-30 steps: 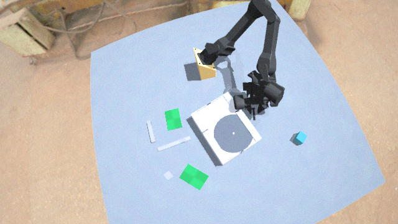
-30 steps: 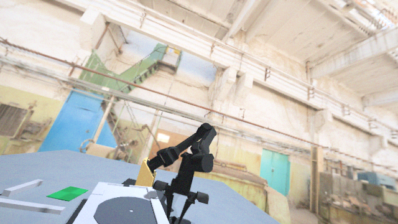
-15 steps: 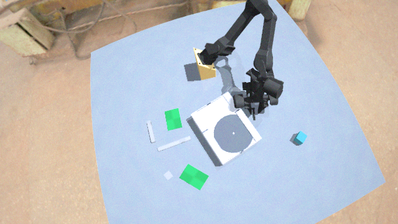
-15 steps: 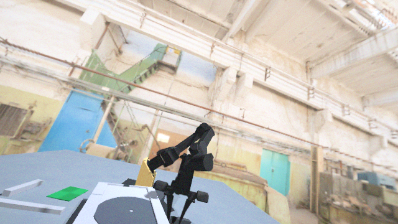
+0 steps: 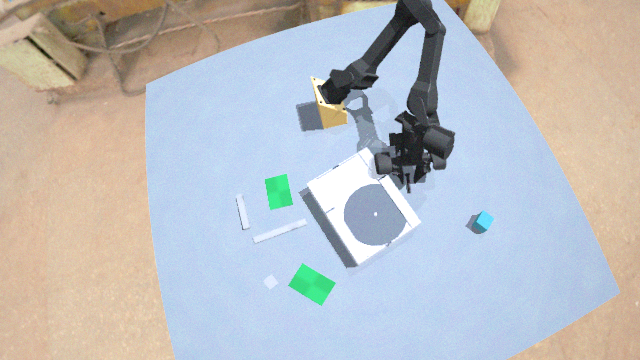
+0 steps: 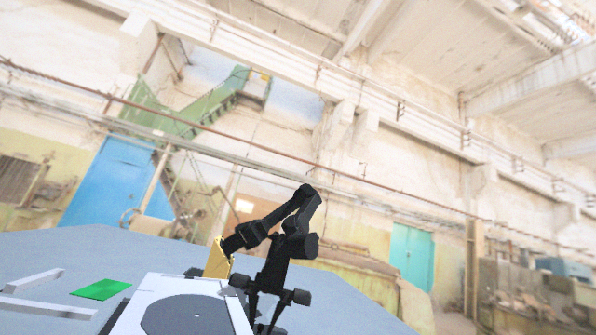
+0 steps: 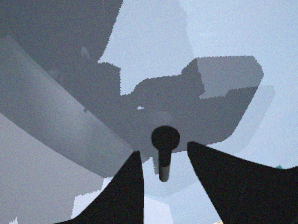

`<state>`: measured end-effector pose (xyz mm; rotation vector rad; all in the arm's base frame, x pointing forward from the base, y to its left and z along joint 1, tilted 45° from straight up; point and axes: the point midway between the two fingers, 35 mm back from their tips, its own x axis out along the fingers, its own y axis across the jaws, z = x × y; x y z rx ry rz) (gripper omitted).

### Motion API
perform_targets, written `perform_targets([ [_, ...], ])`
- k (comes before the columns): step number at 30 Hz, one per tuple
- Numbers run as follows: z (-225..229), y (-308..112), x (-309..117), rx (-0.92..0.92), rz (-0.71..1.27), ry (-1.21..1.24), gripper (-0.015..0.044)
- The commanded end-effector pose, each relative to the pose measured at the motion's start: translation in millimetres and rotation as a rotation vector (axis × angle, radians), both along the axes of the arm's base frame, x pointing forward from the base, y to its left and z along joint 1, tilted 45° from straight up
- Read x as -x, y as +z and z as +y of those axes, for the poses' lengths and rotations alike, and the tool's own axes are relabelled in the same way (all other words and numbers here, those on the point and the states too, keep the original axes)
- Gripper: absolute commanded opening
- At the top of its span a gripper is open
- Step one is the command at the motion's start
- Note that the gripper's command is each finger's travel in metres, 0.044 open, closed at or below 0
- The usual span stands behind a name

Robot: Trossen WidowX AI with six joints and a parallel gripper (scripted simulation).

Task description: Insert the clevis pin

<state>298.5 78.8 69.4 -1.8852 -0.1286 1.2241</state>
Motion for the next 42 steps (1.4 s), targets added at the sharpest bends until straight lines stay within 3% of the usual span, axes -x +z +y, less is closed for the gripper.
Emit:
perform_targets([
  [1,-0.5,-0.7,-0.4,0.003,0.001,-0.005,0.016],
  [3,-0.5,-0.7,-0.4,0.003,0.001,-0.005,0.016],
  [8,-0.5,-0.7,-0.4,0.003,0.001,-0.005,0.0029],
  [12,-0.5,-0.7,-0.4,0.003,0.001,-0.005,0.0002],
  [22,-2.3,1.2,0.1,0.003,0.001,-0.004,0.0],
  [42,-43.2,43.9,12.0,0.006,0.001,-0.002,0.0],
])
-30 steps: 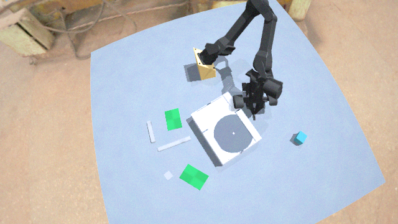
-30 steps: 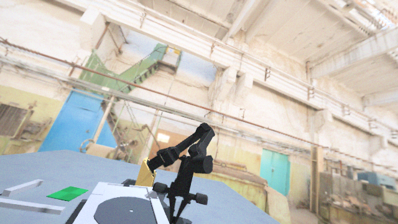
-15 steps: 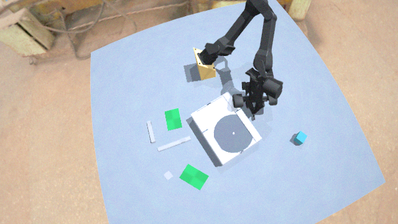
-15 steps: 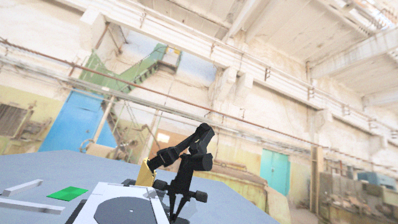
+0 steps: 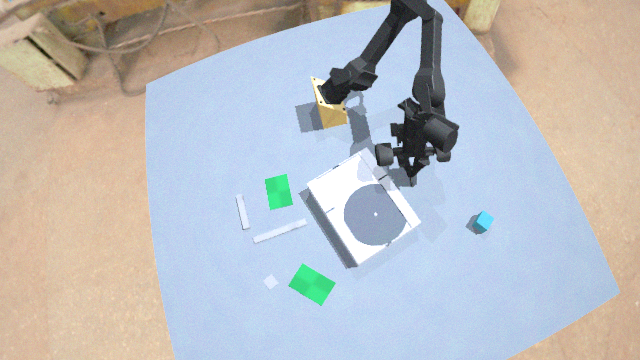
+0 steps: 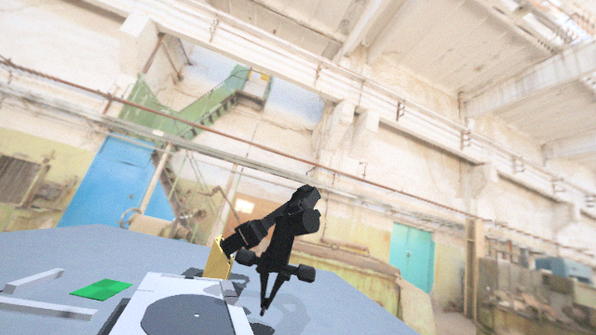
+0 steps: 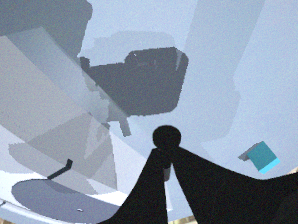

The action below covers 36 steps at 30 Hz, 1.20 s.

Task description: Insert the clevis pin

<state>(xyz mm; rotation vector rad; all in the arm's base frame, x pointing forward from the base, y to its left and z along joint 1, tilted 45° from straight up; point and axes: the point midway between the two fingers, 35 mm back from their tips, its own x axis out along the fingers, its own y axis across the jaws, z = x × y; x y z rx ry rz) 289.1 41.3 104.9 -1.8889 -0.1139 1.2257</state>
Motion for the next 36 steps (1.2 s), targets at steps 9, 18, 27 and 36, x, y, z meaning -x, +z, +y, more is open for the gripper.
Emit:
perform_targets([
  [9,-9.5,9.5,2.1,-0.01,0.011,-0.016,0.0],
  [18,-18.1,6.8,-3.8,-0.151,0.188,-0.214,0.0],
  [27,-27.1,3.6,-9.6,-0.29,0.367,-0.421,0.0],
  [36,-36.9,-0.1,-15.2,-0.423,0.545,-0.635,0.0],
])
